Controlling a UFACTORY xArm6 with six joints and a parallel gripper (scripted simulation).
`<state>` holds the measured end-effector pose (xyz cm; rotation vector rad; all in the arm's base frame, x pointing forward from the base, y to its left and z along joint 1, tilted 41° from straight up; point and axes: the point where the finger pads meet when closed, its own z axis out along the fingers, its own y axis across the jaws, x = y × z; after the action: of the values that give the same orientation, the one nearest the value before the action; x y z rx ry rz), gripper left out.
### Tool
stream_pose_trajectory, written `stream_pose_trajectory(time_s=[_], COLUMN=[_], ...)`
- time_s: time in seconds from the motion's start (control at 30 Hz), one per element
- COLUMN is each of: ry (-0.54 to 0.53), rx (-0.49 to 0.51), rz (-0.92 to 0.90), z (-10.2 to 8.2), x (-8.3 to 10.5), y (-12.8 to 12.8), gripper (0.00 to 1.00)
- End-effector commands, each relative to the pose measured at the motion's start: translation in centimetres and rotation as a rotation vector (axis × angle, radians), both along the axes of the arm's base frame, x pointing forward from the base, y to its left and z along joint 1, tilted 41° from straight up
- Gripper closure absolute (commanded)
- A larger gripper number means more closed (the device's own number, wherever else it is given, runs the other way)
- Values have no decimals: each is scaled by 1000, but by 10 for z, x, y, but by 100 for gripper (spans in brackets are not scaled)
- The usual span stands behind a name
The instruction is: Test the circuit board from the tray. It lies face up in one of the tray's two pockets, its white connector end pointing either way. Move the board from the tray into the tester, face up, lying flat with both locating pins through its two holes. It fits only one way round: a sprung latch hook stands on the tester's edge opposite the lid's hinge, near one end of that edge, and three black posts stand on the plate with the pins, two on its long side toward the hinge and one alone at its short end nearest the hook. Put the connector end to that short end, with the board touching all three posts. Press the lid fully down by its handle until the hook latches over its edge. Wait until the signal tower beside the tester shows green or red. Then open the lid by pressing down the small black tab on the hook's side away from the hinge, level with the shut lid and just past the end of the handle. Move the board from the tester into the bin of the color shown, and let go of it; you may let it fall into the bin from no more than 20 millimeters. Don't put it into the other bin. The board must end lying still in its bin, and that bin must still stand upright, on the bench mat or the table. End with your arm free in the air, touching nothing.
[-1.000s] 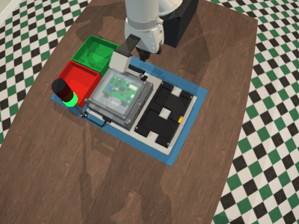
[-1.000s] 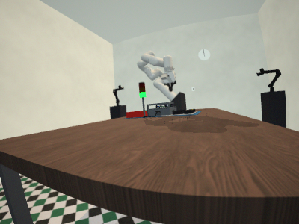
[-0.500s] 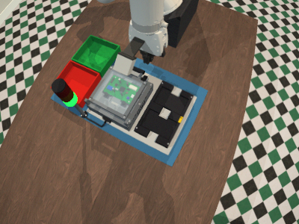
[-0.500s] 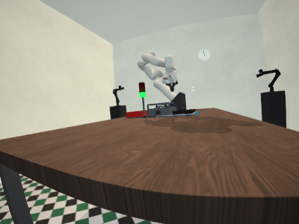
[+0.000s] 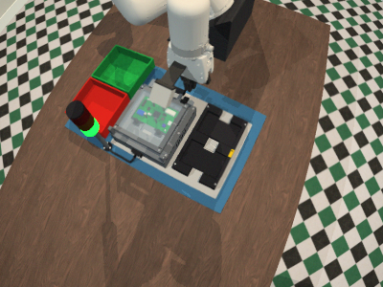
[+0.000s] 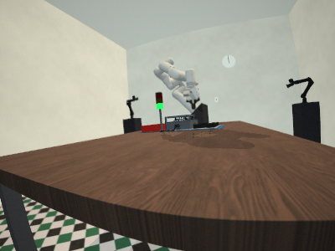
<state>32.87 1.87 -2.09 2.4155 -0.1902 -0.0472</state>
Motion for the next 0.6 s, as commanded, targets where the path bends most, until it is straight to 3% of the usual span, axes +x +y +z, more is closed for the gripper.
stream_pose_trajectory(time_s=[0.0, 0.57], ry=[-6, -6], rx=[2, 2], rz=[2, 2], z=[-9, -13], x=[2, 1], y=[-7, -11], gripper=[100, 100])
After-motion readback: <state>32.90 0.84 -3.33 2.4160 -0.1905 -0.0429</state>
